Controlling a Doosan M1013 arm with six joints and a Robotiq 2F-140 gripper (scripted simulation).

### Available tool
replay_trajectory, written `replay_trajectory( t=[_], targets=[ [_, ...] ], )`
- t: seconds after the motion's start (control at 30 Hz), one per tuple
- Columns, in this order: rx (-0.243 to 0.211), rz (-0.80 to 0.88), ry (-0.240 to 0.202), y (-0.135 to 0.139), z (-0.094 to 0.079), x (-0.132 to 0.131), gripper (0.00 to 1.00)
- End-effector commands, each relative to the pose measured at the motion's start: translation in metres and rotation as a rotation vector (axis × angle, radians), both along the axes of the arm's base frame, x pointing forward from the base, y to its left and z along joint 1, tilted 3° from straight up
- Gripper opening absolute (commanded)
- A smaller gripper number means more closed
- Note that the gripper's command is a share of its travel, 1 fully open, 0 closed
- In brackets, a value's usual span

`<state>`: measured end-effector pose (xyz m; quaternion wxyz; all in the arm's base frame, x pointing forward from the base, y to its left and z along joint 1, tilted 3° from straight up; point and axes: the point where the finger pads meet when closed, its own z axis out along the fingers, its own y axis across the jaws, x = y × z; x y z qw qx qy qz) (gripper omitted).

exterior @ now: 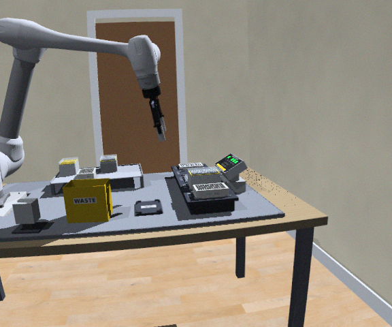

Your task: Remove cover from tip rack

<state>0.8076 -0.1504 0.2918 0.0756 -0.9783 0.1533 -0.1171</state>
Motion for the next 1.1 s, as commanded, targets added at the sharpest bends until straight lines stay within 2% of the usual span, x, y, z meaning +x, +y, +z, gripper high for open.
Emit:
replay_trajectory(
  t=[0.0, 0.17, 0.23, 0.53, 0.8, 0.93, 1.07],
  targets=[
    [-0.030, 0.034, 0.032, 0.015, 0.002, -0.001, 0.77],
    [-0.086, 0.070, 0.107, 0.015, 0.002, -0.001, 0.77],
    [-0.086, 0.070, 0.107, 0.015, 0.002, -0.001, 0.77],
    [-0.184, 0.131, 0.237, 0.015, 0.002, -0.001, 0.77],
    [-0.184, 0.131, 0.237, 0.015, 0.002, -0.001, 0.77],
    [-0.182, 0.117, 0.237, 0.014, -0.015, -0.001, 0.77],
    [-0.182, 0.117, 0.237, 0.014, -0.015, -0.001, 0.77]
  ],
)
